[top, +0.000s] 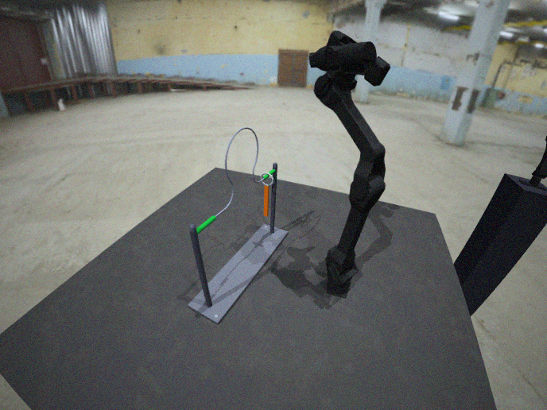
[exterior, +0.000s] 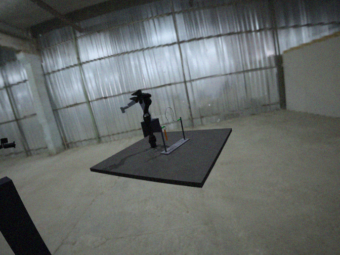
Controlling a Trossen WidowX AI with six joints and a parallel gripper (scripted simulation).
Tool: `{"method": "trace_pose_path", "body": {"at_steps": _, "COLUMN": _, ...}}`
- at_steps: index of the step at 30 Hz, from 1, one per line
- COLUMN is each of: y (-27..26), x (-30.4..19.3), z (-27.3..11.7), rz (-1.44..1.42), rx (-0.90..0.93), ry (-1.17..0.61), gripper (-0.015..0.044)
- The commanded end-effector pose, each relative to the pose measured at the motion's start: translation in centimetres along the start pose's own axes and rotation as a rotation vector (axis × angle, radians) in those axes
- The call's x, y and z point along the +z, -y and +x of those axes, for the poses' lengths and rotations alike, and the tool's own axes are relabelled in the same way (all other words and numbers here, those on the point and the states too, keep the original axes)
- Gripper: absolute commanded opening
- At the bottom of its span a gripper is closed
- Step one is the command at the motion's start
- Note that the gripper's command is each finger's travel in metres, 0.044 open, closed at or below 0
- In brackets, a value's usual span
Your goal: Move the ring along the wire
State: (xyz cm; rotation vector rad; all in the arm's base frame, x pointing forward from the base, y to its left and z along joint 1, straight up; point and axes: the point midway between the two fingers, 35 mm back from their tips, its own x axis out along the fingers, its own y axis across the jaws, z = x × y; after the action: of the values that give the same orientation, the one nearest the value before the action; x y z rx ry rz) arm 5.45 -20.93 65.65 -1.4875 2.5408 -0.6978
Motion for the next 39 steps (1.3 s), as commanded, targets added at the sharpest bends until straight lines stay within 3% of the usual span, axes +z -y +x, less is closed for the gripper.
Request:
{"method": "trace_pose_path", "body": {"at_steps": 1, "y": 0.0, "x": 0.0, "z": 0.0, "rz": -0.010, "rx": -0.002, "ry": -0.005, "gripper": 0.0374}}
{"method": "trace_pose_path", "body": {"at_steps": 9, "y": 1.7, "x": -0.2, "z": 0.2, "rz": -0.440, "rx": -0.091, "ry": -0.223, "gripper": 0.0164}}
{"method": "trace_pose_path", "body": {"at_steps": 23, "y": 4.8, "x": 4.3, "z": -1.2, "rz": -1.235, "rx": -0.242, "ry": -0.641, "gripper": 0.0160}}
{"method": "trace_pose_path", "body": {"at_steps": 39, "y": 4.8, "x": 17.0, "z": -5.0, "rz": -1.974, "rx": -0.452, "ry": -1.196, "gripper": 0.0160}}
